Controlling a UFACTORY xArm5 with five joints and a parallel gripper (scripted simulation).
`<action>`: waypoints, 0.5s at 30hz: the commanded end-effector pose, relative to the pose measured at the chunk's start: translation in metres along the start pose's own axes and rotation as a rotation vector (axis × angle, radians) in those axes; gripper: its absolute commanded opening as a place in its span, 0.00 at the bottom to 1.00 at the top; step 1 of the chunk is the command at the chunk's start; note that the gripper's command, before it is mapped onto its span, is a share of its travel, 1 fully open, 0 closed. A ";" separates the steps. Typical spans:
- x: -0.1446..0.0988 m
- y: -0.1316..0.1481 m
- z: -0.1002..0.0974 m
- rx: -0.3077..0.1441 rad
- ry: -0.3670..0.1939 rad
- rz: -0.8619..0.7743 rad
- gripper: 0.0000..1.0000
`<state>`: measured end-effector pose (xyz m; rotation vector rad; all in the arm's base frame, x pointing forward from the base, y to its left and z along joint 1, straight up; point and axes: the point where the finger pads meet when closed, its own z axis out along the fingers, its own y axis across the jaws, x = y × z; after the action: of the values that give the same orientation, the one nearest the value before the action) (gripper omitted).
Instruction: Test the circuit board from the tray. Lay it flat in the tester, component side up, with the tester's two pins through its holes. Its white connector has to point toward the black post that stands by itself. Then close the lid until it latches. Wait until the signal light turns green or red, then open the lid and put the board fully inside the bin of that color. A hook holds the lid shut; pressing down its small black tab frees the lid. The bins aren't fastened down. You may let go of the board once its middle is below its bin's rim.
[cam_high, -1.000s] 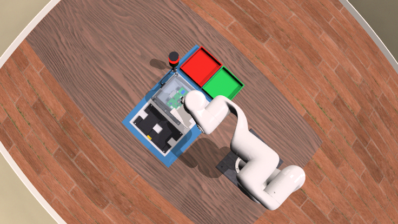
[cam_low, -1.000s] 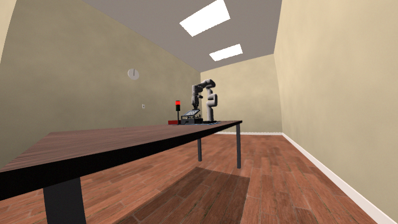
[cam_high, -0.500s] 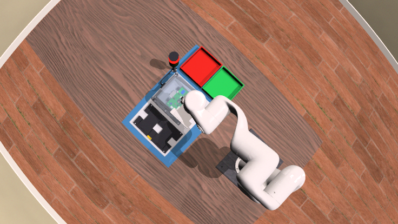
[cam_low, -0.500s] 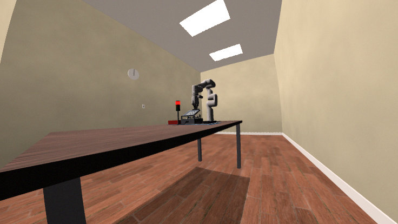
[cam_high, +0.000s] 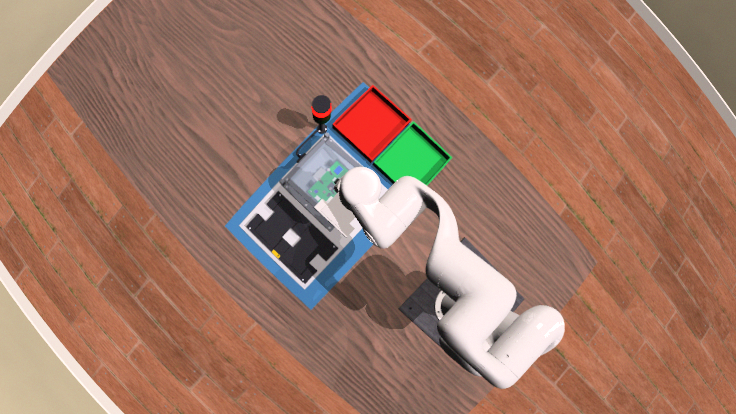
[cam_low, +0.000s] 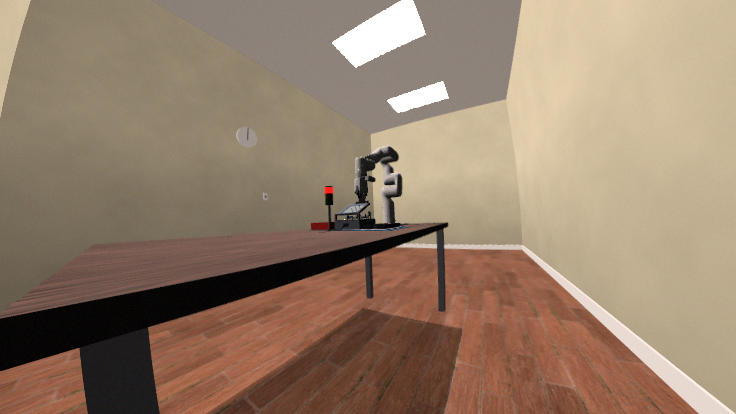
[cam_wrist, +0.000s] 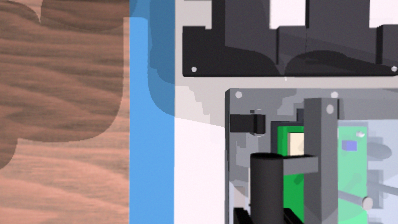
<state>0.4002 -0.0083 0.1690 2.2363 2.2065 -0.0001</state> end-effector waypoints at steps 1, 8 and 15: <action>0.000 0.001 -0.001 -0.004 0.000 0.000 0.00; 0.000 0.001 -0.002 -0.004 0.000 0.000 0.00; 0.000 0.004 -0.007 -0.004 0.000 0.000 0.00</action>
<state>0.4012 -0.0083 0.1713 2.2375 2.2078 -0.0027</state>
